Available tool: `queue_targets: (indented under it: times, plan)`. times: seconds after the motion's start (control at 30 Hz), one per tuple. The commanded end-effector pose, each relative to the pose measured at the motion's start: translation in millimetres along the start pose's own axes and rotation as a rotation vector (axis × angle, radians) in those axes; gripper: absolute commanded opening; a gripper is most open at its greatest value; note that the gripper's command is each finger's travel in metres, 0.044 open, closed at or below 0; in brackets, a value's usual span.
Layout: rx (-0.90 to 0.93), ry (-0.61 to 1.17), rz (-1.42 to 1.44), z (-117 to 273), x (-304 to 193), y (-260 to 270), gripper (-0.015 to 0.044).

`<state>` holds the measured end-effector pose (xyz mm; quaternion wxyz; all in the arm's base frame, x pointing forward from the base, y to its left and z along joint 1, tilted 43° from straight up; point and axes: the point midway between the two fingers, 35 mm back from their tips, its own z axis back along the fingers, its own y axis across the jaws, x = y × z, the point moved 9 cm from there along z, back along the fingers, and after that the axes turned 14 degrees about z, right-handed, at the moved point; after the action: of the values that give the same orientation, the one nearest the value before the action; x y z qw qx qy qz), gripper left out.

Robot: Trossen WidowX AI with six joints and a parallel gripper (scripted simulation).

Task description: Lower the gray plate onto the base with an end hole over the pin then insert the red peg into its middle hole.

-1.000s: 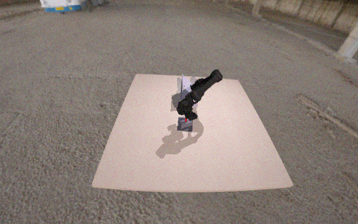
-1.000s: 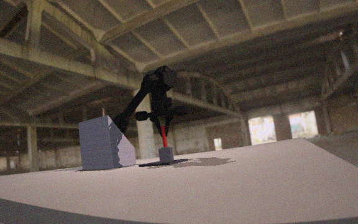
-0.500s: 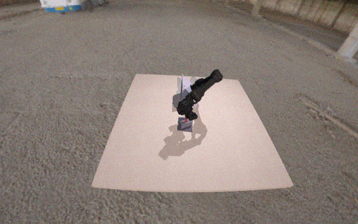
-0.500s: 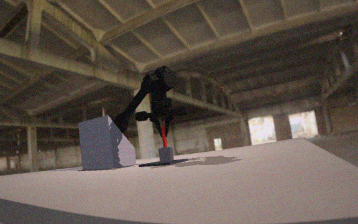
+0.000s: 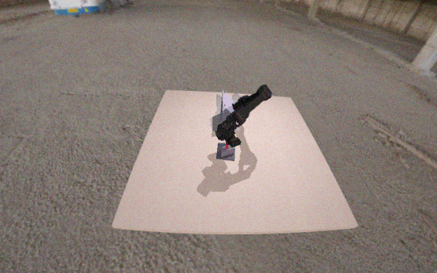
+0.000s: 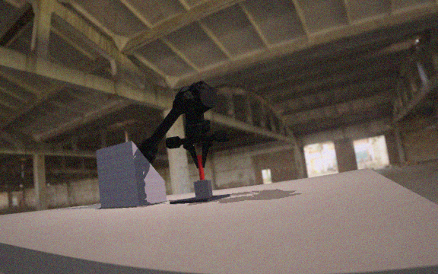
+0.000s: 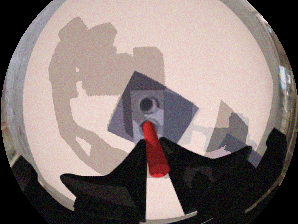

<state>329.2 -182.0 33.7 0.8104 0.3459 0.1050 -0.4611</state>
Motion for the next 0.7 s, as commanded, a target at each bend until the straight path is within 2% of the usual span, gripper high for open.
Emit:
queue_targets:
  times: [0.0, 0.17, 0.67]
  plan:
    - [0.0, 0.0, 0.0, 0.1, 0.0, -0.1, 0.0026]
    - [0.0, 0.0, 0.0, 0.1, 0.0, -0.1, 0.015]
    - [0.001, 0.003, -0.004, 3.0, 0.4, -0.2, 0.015]
